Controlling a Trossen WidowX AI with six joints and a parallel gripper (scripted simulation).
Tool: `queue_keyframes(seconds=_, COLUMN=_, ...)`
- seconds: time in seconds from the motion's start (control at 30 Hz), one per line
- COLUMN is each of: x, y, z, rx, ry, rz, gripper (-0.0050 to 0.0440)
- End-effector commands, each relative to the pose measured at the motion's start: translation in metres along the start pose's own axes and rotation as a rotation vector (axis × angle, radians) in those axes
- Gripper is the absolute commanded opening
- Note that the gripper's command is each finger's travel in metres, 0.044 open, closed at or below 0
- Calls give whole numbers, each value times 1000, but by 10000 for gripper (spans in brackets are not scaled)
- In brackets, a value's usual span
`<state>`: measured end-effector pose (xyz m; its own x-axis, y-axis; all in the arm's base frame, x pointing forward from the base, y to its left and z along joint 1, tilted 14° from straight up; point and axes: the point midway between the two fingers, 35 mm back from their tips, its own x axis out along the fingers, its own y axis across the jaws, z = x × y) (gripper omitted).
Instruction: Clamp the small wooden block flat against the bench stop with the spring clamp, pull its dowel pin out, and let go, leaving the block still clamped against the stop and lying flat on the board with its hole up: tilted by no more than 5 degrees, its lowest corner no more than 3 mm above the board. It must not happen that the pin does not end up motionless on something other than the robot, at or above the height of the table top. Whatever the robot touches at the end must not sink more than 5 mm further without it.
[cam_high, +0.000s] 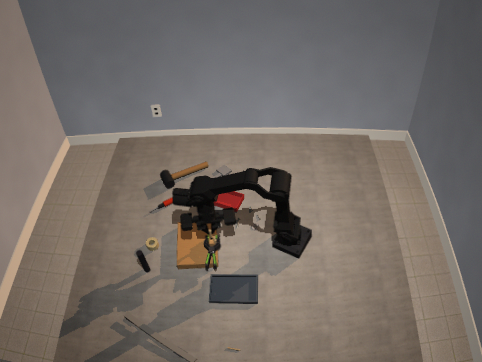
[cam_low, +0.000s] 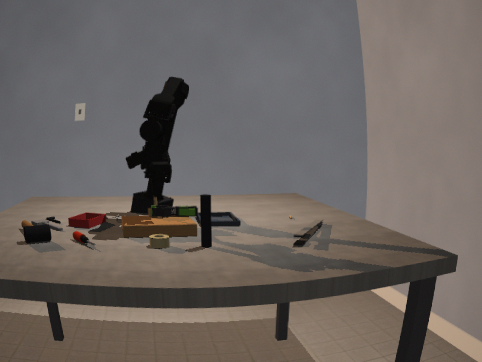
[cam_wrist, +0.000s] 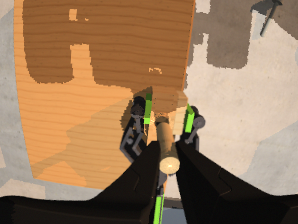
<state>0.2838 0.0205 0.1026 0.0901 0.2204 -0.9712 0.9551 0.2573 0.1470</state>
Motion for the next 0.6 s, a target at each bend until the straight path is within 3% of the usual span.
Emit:
queue_keyframes(seconds=0.0, x=-2, y=0, z=0, rx=0, ry=-1, rz=3, gripper=0)
queue_keyframes(seconds=0.57, x=-2, y=-1, z=12, rx=6, ry=-4, rz=0, gripper=0)
